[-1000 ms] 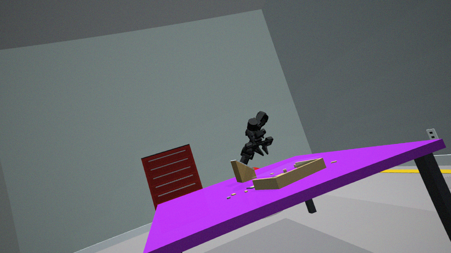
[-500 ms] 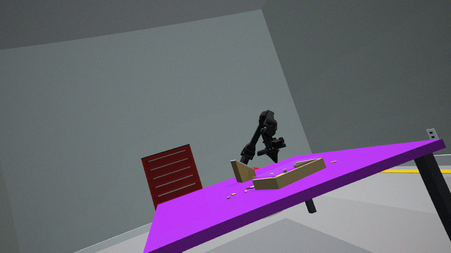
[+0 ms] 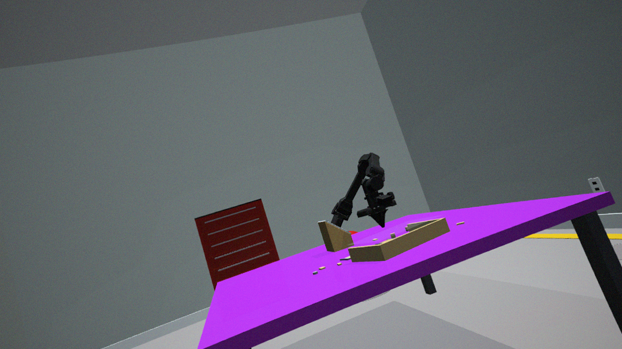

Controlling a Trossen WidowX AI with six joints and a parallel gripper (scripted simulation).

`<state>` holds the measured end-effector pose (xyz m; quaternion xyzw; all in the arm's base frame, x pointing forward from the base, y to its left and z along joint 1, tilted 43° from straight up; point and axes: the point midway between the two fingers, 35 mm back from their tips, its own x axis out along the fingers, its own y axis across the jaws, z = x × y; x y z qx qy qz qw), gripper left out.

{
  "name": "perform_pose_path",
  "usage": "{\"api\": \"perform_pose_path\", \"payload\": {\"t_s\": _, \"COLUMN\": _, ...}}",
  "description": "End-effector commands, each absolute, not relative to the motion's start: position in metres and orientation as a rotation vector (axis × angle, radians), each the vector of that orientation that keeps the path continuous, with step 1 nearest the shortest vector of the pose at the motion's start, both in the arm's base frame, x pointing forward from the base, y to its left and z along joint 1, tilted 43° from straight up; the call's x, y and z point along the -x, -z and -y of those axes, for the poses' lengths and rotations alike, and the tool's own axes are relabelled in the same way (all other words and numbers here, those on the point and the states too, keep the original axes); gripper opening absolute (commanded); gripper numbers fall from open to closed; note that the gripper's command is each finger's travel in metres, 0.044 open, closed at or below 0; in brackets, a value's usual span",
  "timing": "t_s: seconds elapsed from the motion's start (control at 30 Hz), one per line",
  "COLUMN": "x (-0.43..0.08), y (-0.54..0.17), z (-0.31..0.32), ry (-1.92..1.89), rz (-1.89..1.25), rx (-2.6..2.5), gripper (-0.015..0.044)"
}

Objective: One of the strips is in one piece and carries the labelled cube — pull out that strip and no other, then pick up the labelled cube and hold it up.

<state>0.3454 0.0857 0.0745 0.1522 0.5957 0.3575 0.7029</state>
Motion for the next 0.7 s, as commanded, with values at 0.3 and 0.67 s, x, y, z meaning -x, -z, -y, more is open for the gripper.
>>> {"api": "perform_pose_path", "payload": {"t_s": 0.3, "x": -0.345, "y": -0.054, "z": -0.1, "ry": -0.789, "rz": -1.344, "rx": -0.347, "gripper": 0.0}}
{"api": "perform_pose_path", "payload": {"t_s": 0.67, "x": -0.346, "y": -0.041, "z": -0.113, "ry": -0.79, "rz": -1.343, "rx": -0.349, "gripper": 0.0}}
